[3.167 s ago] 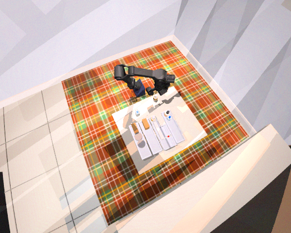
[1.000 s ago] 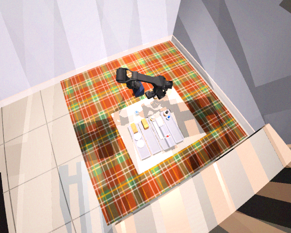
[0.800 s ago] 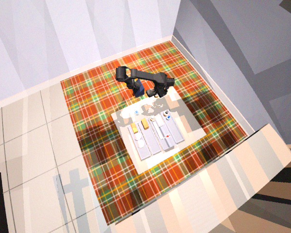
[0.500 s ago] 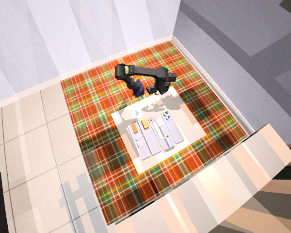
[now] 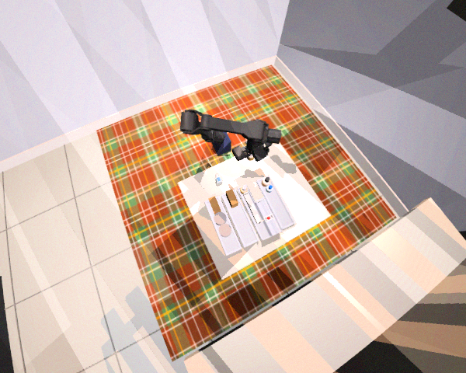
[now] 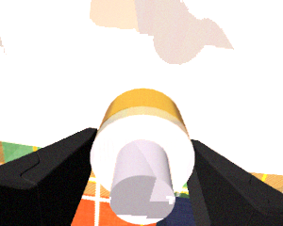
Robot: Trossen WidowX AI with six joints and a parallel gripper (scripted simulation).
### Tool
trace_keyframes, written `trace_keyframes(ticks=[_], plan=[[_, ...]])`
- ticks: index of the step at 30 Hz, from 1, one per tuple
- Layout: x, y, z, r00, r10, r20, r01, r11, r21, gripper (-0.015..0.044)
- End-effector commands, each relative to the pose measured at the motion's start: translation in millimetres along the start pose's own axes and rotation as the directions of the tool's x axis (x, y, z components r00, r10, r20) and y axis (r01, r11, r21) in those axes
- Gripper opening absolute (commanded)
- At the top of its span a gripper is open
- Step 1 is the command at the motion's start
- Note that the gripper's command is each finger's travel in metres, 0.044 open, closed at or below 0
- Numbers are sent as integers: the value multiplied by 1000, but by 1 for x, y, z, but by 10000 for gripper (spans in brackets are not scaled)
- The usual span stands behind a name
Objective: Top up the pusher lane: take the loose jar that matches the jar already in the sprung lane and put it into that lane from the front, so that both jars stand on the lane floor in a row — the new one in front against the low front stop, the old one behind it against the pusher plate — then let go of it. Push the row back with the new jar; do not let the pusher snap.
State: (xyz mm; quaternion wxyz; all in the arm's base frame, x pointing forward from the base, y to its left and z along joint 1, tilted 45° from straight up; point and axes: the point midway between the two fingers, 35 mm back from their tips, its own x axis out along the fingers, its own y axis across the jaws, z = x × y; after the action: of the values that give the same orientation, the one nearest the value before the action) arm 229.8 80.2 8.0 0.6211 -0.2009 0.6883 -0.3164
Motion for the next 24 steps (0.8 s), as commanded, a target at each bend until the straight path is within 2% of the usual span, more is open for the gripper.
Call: trace_keyframes(ticks=[1,19,24], plan=[[3,-14,18,1000,9,11,-9,1000,11,0],[35,-93,75,999,-28,17,26,998,64,0],[37,-97,77,999,-30,16,29,997,67,0]])
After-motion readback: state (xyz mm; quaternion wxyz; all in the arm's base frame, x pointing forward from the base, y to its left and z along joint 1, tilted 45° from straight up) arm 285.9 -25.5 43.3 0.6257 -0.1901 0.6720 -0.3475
